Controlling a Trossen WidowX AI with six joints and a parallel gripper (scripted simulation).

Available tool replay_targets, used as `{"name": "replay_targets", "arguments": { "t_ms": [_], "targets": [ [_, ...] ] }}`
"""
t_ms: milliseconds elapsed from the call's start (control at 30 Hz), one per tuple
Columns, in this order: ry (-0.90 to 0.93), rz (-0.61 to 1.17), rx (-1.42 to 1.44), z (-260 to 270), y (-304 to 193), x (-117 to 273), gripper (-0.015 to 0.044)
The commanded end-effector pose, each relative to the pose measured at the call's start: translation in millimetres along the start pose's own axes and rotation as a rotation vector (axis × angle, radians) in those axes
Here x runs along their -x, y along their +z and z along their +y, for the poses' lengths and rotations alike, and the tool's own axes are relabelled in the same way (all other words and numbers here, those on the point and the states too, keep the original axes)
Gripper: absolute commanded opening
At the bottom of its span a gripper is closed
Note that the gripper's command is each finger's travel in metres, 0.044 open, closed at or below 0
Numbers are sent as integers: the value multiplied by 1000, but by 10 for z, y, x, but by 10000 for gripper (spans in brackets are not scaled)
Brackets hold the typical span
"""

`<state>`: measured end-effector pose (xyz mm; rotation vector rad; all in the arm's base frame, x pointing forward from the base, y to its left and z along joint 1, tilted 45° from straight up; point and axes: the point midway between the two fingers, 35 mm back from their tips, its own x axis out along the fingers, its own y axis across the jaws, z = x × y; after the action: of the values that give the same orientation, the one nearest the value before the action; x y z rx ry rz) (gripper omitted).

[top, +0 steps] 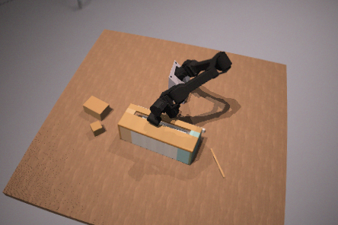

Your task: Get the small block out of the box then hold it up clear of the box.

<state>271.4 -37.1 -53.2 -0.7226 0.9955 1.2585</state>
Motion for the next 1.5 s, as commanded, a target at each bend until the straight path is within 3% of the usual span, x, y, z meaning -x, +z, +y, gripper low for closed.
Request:
{"name": "replay_targets", "arguments": {
  "t_ms": [0,1467],
  "targets": [
    [0,3,7,-6,65,21,400],
    [-1,5,7,-7,-254,-91,400]
  ]
}}
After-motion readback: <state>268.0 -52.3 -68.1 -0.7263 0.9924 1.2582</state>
